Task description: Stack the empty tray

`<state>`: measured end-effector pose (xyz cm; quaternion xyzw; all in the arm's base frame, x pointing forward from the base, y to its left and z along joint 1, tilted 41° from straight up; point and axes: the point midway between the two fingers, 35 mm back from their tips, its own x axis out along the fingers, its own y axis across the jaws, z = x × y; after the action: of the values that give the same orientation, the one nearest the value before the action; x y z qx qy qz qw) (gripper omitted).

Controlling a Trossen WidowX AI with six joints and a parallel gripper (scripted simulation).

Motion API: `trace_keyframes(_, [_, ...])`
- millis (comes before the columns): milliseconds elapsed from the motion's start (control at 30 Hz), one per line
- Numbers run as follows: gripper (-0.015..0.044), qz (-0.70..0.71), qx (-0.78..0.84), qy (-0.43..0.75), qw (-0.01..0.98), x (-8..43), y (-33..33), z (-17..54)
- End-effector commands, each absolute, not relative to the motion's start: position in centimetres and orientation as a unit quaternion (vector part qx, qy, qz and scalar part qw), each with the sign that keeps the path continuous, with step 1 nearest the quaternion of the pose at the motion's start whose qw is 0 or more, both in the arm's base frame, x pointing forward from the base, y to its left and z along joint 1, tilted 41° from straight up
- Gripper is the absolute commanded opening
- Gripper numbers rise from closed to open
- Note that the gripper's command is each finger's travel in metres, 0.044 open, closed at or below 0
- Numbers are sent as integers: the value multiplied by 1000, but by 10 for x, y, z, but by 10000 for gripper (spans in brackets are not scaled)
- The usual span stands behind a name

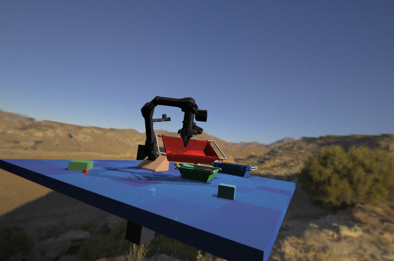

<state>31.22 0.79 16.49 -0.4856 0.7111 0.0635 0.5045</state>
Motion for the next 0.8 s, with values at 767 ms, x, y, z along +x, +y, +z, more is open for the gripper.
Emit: trace_keyframes(767, [0, 219, -595, 671, 385, 323, 50, 145])
